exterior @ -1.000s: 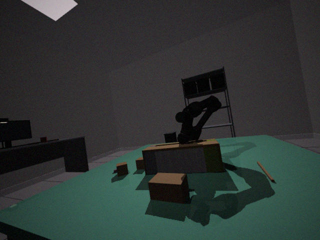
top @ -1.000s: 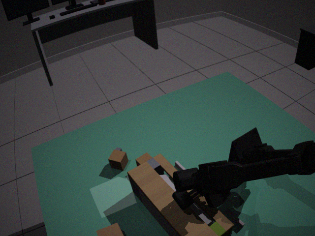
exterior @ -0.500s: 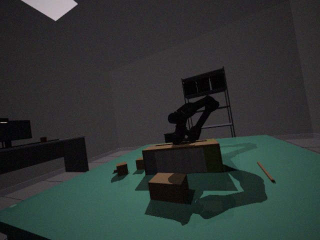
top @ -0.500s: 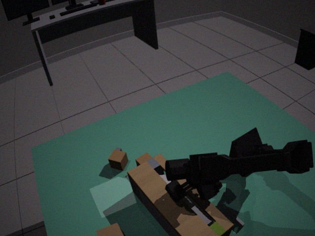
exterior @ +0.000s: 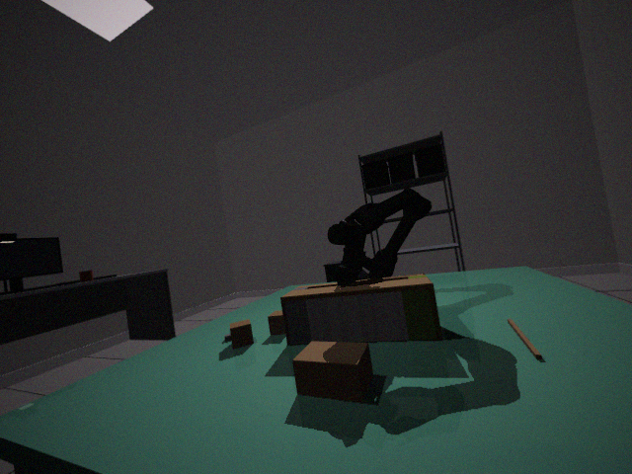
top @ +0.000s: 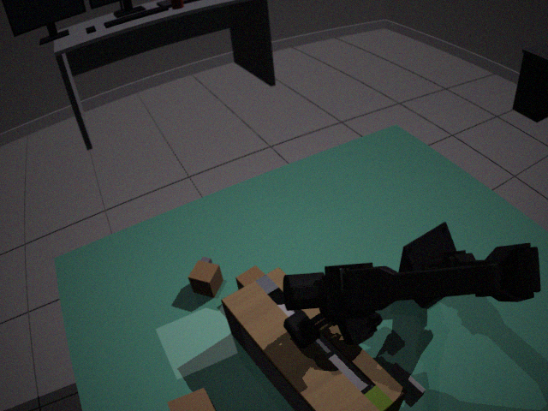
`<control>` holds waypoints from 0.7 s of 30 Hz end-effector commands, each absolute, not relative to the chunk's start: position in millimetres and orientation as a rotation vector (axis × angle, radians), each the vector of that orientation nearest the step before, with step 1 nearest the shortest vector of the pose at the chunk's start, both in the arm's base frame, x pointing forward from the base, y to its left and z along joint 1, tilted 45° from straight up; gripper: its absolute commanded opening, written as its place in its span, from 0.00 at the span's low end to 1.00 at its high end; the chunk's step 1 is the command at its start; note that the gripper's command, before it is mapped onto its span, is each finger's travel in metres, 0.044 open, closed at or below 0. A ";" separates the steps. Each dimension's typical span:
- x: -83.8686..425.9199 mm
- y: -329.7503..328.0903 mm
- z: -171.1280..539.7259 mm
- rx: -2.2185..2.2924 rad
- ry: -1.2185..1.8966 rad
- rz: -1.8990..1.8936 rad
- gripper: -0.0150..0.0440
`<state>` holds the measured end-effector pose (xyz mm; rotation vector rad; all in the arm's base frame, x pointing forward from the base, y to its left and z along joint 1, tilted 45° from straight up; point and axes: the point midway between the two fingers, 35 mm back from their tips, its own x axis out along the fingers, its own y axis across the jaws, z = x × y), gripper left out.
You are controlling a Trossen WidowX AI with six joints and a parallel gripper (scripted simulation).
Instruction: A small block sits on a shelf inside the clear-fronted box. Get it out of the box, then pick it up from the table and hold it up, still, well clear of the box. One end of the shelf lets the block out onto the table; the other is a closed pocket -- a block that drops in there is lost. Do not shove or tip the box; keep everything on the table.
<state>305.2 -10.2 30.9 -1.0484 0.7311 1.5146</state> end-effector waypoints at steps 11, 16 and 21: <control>306.3 -13.8 27.8 -1.044 0.733 1.511 0.93; 307.4 -17.2 24.3 -1.044 0.733 1.511 0.93; 308.4 -20.7 20.8 -1.045 0.733 1.511 0.93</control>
